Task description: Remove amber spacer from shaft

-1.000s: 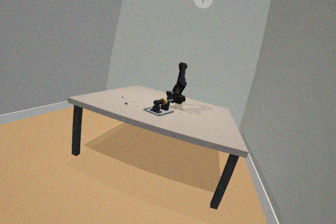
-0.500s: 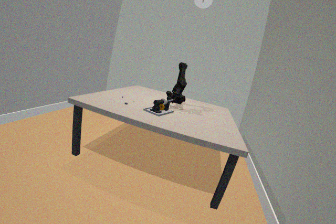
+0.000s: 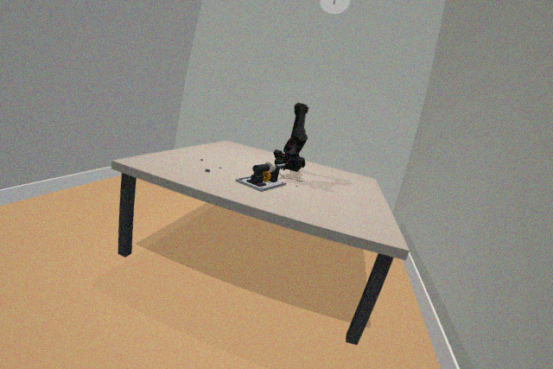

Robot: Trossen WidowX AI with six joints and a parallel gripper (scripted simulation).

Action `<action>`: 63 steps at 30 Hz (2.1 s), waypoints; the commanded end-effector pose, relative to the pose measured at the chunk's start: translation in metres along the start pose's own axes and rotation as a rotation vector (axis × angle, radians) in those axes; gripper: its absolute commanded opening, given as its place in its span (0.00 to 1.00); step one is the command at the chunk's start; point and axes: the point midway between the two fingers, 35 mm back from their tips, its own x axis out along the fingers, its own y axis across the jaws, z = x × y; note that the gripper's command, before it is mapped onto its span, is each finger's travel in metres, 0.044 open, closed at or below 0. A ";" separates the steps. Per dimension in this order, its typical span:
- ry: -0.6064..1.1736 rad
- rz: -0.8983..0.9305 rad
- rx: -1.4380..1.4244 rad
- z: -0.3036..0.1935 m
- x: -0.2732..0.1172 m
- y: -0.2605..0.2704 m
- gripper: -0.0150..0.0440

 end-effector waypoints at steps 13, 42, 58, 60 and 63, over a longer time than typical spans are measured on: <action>0.002 0.003 0.006 -0.004 0.003 0.000 0.25; 0.002 0.003 0.006 -0.013 0.010 -0.001 0.25; 0.003 0.003 0.006 -0.017 0.015 0.000 0.25; 0.003 0.003 0.006 -0.018 0.015 0.000 0.25; 0.003 0.003 0.006 -0.019 0.016 0.000 0.25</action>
